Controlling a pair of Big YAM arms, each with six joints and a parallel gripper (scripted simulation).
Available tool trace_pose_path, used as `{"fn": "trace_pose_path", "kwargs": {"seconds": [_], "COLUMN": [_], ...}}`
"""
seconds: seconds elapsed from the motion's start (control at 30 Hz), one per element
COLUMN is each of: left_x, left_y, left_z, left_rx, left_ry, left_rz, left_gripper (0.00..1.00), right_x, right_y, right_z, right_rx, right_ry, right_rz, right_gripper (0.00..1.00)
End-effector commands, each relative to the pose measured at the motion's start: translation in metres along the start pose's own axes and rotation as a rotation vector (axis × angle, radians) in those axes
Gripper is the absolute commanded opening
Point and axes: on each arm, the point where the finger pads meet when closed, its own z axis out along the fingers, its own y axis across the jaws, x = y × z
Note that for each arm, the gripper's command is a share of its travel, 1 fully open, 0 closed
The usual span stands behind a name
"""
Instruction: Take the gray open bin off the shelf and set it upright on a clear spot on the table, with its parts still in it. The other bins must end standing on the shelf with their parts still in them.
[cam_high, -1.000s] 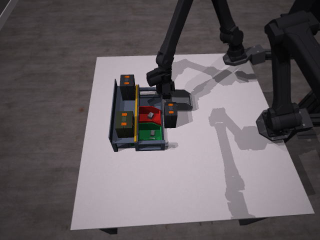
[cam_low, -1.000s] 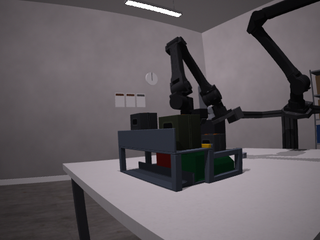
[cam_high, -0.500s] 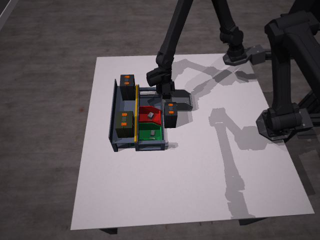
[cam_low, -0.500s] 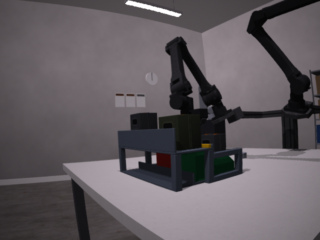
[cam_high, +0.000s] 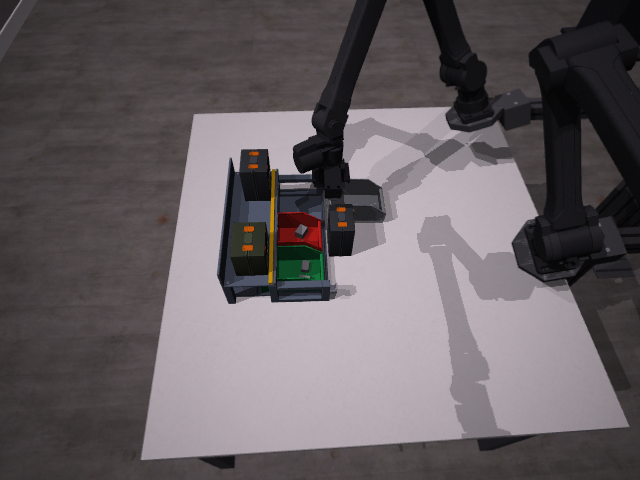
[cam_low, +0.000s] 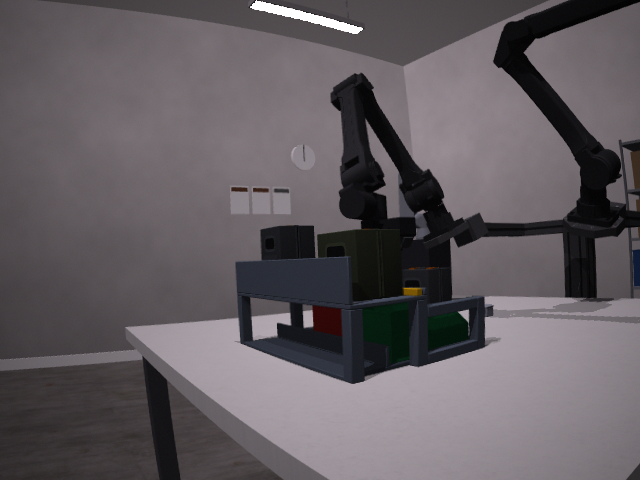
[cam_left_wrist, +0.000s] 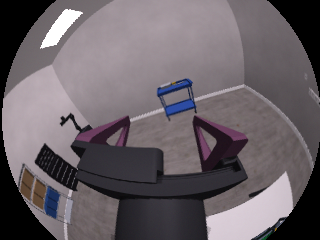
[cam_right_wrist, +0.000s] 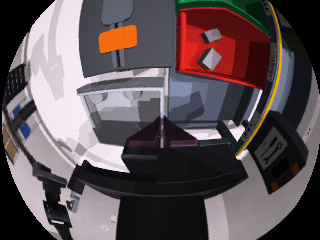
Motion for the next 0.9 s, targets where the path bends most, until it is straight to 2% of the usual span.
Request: {"fn": "trace_pose_path", "kwargs": {"seconds": [0.0,0.87], "left_x": [-0.014,-0.014], "left_y": [0.006,0.006], "left_z": [-0.004,-0.004], "left_rx": [-0.014,-0.014], "left_ry": [-0.037,-0.037], "left_rz": [-0.006,-0.006], "left_gripper": [1.0,1.0], "right_x": [-0.008,-0.004], "right_y": [-0.007,-0.002], "right_z": [-0.013,0.005], "right_rx": [0.03,0.006], "right_ry": [-0.023,-0.008], "right_rz": [-0.002,-0.007], "right_gripper": [0.0,0.0]}}
